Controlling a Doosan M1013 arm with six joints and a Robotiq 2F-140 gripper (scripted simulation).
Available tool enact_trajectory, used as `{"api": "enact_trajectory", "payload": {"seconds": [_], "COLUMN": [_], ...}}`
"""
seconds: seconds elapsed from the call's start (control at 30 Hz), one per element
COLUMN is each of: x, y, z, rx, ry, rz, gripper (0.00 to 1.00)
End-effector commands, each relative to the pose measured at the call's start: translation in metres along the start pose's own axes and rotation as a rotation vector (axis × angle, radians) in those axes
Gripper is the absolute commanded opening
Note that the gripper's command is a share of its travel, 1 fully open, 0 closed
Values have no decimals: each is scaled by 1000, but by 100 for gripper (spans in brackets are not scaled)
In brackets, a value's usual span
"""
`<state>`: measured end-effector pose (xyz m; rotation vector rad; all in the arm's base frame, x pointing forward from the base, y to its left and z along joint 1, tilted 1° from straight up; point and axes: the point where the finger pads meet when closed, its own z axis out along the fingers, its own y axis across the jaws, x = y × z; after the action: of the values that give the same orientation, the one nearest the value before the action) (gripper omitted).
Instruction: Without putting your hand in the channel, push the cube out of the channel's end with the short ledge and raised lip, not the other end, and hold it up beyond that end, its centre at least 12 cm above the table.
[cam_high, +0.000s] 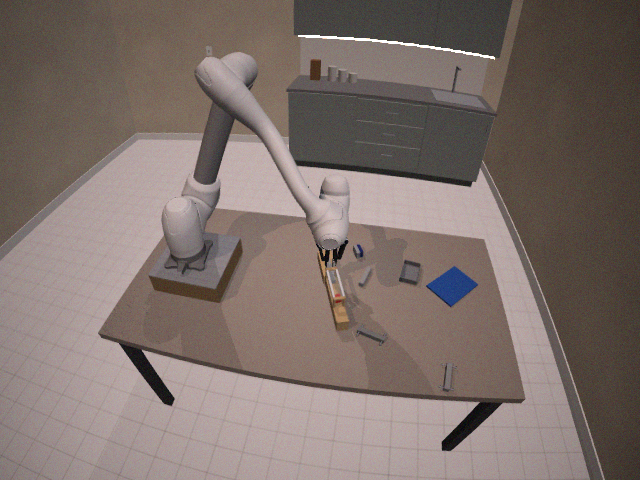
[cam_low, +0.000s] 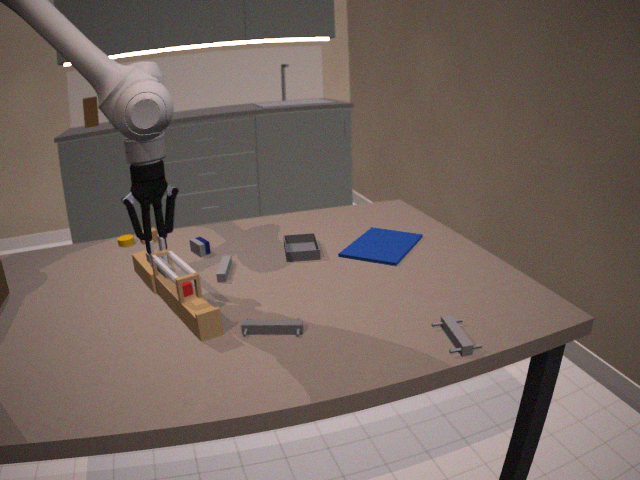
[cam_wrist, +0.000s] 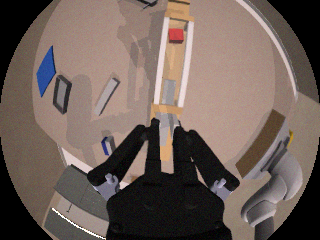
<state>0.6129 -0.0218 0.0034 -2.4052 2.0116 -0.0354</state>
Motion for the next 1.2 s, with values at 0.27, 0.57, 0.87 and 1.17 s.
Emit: {"api": "enact_trajectory", "payload": {"seconds": [0.27, 0.57, 0.87, 1.17], "x": [0, 0, 0, 0], "y": [0, 0, 0, 0], "z": [0, 0, 0, 0], "rx": [0, 0, 0, 0], "ry": [0, 0, 0, 0], "rz": [0, 0, 0, 0], "gripper": [0, 0, 0, 23]}}
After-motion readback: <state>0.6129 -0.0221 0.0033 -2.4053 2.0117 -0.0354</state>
